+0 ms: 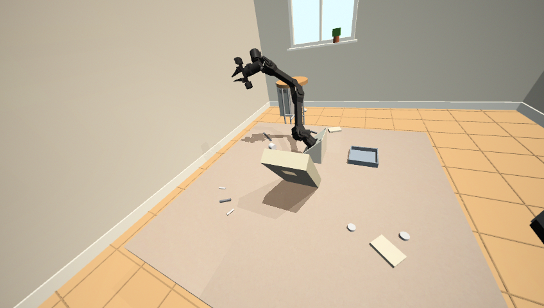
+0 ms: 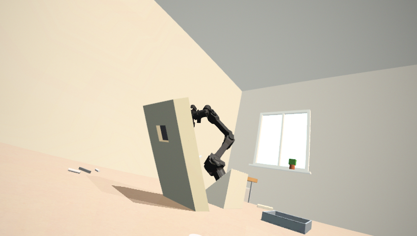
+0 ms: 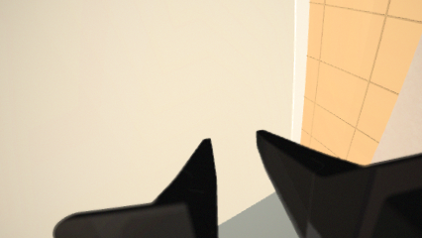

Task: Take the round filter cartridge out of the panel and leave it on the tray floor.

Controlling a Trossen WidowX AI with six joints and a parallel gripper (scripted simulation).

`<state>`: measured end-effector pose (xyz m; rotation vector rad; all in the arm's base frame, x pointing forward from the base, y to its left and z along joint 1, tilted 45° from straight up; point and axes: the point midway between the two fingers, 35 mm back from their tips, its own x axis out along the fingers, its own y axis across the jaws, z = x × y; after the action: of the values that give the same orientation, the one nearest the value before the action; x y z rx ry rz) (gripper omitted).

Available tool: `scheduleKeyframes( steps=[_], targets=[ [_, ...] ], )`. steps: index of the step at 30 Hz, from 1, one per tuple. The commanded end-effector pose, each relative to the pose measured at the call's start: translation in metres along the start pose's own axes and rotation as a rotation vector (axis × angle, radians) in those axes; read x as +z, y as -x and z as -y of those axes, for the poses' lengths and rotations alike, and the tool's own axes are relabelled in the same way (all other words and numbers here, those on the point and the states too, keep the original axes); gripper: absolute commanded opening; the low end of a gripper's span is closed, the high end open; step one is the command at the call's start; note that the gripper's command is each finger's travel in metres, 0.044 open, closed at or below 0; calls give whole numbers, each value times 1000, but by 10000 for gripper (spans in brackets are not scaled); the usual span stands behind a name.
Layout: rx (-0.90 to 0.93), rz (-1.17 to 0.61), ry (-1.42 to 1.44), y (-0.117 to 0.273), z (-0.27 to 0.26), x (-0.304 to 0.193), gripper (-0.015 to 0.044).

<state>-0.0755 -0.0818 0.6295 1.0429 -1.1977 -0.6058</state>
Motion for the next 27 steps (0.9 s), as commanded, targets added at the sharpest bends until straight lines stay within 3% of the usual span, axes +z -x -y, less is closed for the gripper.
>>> scheduleKeyframes(
  steps=[1,8,14,20,27],
  targets=[
    [-86,-130,252,-35,34,-56,118],
    [-136,-367,665,-58,86,-150,118],
    [-93,-591,1054,-50,133,-233,118],
    [56,-825,1453,-13,177,-309,118],
    [381,-1060,1926,59,228,-379,118]
  ],
)
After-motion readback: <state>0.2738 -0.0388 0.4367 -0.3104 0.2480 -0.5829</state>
